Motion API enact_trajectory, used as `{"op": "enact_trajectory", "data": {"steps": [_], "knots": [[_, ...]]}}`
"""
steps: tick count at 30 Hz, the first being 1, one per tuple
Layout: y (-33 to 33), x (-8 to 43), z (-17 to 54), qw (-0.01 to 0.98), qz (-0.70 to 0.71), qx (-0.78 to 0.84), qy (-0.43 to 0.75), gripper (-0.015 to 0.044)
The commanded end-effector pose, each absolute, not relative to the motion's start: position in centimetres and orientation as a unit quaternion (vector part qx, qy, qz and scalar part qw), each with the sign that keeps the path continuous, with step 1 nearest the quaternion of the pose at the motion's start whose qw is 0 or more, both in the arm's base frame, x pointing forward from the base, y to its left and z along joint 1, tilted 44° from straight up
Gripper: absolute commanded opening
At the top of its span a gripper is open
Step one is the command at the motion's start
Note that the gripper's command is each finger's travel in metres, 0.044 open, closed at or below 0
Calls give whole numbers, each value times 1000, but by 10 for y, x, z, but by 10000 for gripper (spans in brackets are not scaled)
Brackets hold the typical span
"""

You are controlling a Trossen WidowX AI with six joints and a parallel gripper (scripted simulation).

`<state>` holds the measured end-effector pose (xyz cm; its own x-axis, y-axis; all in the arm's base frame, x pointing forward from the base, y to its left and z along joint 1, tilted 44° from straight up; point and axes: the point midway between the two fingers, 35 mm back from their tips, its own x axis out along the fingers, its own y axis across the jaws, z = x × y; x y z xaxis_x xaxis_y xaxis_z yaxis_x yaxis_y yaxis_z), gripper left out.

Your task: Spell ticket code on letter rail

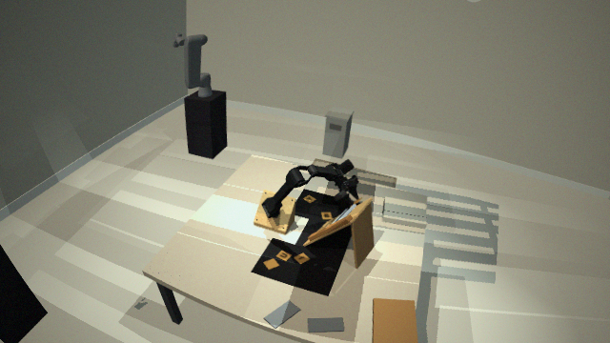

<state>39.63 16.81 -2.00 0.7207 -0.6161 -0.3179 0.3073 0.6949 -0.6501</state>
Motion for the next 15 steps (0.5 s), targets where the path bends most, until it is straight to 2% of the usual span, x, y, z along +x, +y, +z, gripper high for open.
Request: {"op": "enact_trajectory", "data": {"steps": [1,15], "knots": [[166,395,-20,880,-260,-291,269,0],[161,392,-16,880,-260,-292,269,0]]}}
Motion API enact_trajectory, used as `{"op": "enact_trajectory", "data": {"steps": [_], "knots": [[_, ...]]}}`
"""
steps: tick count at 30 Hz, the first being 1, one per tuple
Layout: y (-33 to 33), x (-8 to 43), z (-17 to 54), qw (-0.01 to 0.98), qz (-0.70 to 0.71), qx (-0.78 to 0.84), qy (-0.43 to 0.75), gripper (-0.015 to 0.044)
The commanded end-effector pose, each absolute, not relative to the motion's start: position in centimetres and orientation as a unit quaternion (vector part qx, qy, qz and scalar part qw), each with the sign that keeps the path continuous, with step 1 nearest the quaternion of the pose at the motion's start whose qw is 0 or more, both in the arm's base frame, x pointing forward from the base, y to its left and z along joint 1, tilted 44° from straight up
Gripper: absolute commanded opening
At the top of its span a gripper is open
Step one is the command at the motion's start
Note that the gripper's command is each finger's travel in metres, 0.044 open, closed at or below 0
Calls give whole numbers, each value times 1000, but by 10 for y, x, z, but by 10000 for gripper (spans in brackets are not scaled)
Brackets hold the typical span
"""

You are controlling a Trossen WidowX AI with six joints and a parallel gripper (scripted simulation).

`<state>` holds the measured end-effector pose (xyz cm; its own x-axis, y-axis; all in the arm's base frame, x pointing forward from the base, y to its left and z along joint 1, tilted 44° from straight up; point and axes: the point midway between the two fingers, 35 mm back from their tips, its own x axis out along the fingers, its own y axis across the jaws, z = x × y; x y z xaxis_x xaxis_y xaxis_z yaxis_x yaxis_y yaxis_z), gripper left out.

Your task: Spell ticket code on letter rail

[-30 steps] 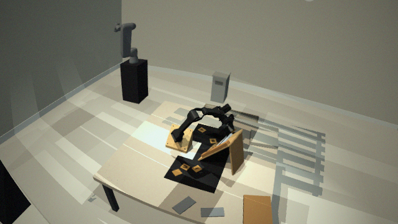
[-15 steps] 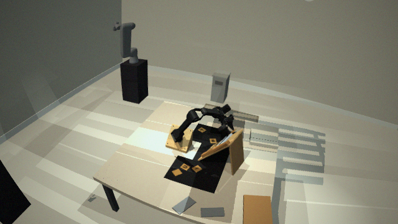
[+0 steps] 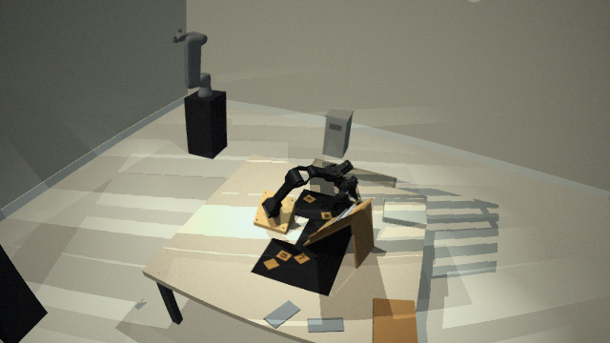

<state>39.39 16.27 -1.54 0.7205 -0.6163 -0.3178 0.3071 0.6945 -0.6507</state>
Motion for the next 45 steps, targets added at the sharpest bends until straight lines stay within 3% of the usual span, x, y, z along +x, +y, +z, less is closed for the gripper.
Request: {"op": "enact_trajectory", "data": {"steps": [1,45], "knots": [[160,392,-15,880,-260,-292,269,0],[144,385,-1,880,-261,-293,269,0]]}}
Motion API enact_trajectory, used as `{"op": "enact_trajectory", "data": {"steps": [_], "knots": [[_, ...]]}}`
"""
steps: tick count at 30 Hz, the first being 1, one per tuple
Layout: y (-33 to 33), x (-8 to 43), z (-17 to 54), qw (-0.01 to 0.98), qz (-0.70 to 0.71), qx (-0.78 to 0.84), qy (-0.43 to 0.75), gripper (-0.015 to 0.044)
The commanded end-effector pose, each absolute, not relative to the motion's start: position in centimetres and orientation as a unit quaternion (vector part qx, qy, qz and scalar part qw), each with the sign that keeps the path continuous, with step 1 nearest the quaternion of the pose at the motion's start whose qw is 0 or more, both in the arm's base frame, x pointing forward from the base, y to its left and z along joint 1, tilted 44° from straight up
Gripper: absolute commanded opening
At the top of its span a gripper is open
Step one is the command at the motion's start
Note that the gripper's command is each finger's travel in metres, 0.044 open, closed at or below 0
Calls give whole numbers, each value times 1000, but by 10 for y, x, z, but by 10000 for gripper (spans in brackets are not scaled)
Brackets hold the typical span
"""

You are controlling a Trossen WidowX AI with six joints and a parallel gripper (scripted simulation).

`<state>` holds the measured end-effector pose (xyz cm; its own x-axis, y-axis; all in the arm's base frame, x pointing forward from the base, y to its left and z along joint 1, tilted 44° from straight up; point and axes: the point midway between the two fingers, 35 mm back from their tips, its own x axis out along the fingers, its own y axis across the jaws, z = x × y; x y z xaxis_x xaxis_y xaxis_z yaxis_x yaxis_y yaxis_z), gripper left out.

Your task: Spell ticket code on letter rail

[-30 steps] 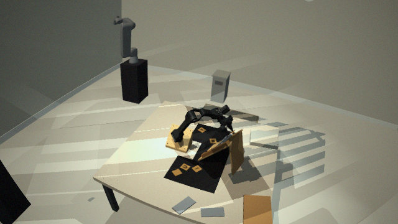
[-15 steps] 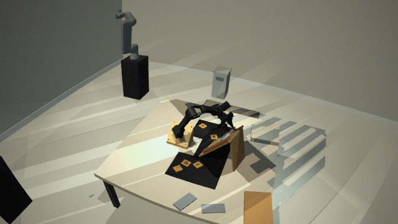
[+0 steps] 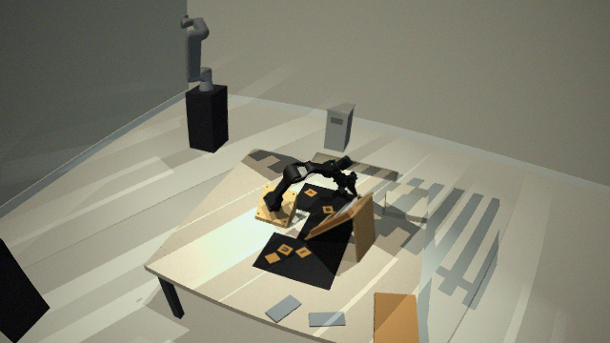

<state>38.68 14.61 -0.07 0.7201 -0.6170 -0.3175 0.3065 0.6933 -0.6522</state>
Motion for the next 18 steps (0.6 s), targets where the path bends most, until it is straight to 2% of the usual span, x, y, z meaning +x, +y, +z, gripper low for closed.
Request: {"op": "enact_trajectory", "data": {"steps": [1,18], "knots": [[144,385,-1,880,-261,-293,269,0],[137,382,5,880,-261,-293,269,0]]}}
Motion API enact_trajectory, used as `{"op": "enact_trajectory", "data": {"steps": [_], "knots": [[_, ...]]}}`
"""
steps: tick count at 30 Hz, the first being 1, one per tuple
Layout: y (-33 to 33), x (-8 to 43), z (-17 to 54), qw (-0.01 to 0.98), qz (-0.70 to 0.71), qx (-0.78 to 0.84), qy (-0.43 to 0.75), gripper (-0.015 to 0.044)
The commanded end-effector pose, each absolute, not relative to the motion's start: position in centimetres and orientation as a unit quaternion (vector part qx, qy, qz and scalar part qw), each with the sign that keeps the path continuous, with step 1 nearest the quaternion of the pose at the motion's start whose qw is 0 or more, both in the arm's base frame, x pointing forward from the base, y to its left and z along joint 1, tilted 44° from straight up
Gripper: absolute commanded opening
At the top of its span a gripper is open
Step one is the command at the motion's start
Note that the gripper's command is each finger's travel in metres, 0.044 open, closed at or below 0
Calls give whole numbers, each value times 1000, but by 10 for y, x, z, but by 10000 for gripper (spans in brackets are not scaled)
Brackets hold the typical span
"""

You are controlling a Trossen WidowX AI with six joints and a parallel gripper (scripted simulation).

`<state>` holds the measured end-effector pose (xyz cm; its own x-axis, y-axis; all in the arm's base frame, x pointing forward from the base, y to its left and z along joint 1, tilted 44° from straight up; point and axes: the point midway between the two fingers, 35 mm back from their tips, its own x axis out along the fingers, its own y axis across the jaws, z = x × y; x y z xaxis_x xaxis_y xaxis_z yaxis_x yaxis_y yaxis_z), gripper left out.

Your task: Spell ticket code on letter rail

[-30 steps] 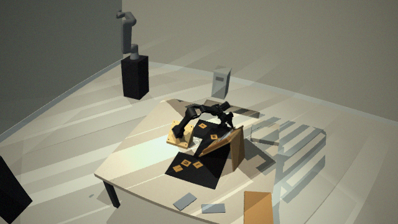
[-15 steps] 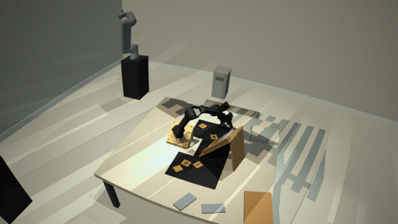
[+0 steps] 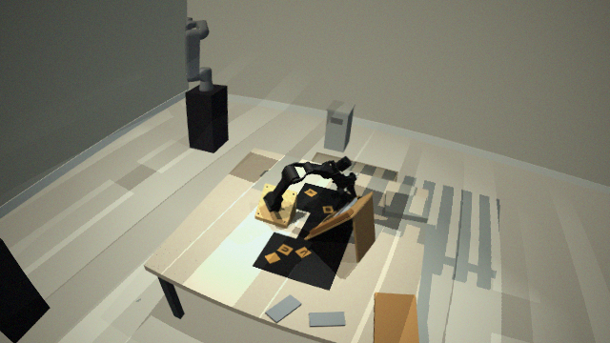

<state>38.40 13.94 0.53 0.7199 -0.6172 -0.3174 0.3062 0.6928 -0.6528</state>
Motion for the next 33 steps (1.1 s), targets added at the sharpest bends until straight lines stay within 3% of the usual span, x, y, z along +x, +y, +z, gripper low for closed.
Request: {"op": "enact_trajectory", "data": {"steps": [1,33], "knots": [[137,382,5,880,-261,-293,269,0],[126,377,15,879,-261,-293,270,0]]}}
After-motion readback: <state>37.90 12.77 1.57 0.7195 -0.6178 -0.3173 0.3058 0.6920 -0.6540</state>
